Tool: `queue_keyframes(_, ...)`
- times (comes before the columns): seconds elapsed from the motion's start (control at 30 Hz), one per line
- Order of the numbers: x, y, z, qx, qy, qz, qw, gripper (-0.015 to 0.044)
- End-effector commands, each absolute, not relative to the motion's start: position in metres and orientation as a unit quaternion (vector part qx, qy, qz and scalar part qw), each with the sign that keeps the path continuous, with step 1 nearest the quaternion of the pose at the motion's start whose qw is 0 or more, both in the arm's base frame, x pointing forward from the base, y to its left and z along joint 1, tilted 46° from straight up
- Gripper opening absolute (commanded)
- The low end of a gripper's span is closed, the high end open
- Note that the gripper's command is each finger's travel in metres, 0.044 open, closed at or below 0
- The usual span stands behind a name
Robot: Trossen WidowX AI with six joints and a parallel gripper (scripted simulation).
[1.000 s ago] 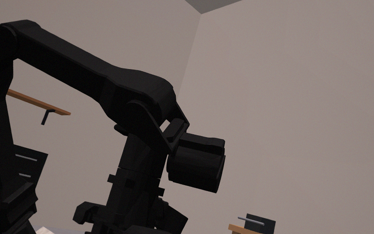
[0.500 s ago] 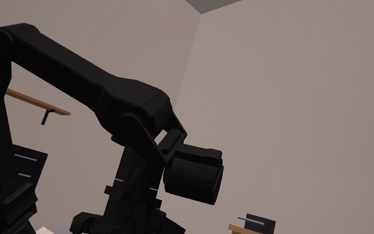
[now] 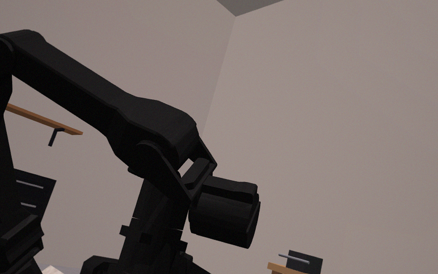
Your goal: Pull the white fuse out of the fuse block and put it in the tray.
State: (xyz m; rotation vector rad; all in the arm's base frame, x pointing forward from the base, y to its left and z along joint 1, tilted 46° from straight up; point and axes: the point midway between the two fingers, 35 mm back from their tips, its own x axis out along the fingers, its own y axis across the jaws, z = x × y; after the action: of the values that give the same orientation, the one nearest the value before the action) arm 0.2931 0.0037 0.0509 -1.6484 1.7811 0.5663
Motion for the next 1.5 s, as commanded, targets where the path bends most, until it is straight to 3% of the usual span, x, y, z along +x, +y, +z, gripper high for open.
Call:
queue_keyframes(0.0, 0.2932, 0.0008, 0.0481, -0.629, 0.676, 0.216, 0.317, 0.0065)
queue_keyframes(0.2, 0.2931, -0.0009, 0.0465, -0.629, 0.676, 0.216, 0.317, 0.0065)
queue_keyframes(0.53, 0.2928, 0.0, 0.0474, -0.627, 0.678, 0.215, 0.319, 0.0)
queue_keyframes(1.47, 0.2935, 0.0084, 0.0552, -0.627, 0.677, 0.216, 0.318, 0.0)
